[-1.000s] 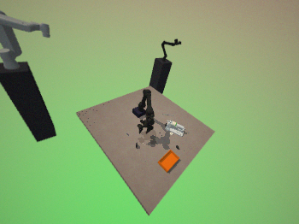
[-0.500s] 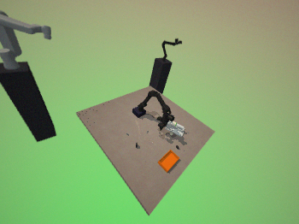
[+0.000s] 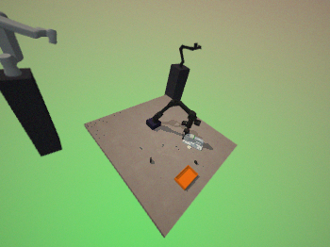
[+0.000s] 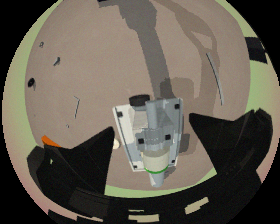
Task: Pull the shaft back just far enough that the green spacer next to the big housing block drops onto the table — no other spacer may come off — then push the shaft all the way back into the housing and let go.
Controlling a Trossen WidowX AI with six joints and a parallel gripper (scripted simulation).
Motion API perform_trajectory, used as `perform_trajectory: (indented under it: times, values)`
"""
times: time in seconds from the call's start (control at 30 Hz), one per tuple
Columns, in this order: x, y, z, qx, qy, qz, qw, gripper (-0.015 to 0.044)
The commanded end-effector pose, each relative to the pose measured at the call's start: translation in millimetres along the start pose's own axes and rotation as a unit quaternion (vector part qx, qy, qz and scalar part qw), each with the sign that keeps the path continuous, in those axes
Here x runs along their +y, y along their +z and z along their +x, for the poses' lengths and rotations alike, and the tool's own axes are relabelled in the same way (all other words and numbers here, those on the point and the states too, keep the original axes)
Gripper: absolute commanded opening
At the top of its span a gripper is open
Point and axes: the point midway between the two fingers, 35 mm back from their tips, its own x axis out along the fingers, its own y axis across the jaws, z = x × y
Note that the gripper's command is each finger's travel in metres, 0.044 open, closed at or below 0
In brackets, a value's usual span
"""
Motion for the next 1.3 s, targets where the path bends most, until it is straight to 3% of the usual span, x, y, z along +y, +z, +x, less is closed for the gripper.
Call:
perform_trajectory:
  times: [0.0, 1.0, 1.13, 1.27]
  values:
    - [-2.3, 0.3, -0.4, -0.003, -0.004, 0.009, 1.0, 0.044]
    - [-2.4, 0.3, -0.5, -0.002, -0.004, 0.001, 1.0, 0.044]
    - [-2.8, -0.6, -2.5, 0.004, 0.001, -0.162, 0.987, 0.044]
    - [-3.1, -1.1, -3.7, 0.007, 0.006, -0.353, 0.936, 0.044]
